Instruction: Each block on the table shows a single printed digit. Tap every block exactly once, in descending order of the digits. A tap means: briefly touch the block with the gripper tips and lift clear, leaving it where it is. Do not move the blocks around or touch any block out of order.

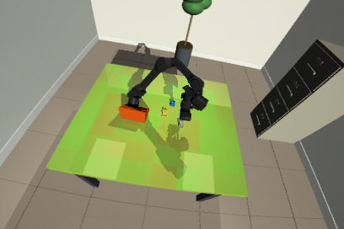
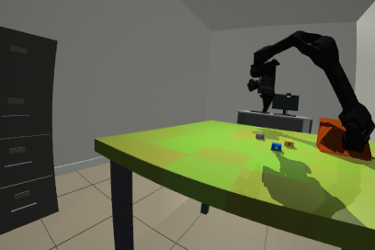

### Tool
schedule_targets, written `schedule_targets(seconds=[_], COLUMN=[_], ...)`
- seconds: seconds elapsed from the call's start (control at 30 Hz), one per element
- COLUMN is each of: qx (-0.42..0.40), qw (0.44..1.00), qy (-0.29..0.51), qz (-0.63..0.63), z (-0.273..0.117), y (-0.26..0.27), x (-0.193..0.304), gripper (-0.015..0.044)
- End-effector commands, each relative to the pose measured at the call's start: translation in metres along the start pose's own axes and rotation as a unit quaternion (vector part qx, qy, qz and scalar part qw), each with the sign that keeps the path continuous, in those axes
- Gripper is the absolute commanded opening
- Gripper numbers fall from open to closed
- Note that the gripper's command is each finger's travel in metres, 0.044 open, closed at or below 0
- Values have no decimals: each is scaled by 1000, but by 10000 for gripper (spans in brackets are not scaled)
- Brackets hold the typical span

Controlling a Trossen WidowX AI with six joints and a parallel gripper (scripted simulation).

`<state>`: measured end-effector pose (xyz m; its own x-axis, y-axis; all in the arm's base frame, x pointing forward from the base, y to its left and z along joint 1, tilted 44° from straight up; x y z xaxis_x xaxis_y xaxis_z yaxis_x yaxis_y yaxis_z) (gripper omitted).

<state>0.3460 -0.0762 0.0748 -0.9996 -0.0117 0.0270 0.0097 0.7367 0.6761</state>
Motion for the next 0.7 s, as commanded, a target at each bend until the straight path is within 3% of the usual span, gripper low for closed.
schedule_targets(seconds=[0.0,0.1,0.67], qx=[-3,-5,-5], qw=[1000,1000,1000], qy=[7,7,7], qz=[-1,-2,-2], z=[39,70,92], y=[1,2,3], x=[-1,2,2], gripper=[20,20,20])
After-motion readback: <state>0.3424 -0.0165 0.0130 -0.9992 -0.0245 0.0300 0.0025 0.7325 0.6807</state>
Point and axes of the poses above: the point midway between the two fingers, 35 mm back from their tips, its own z axis out along the fingers, its own y axis across the jaws, x = y × z, the point moved 1 cm from there along -z, back along the fingers, and after that the axes turned 9 degrees about z, right-handed, at the moved point
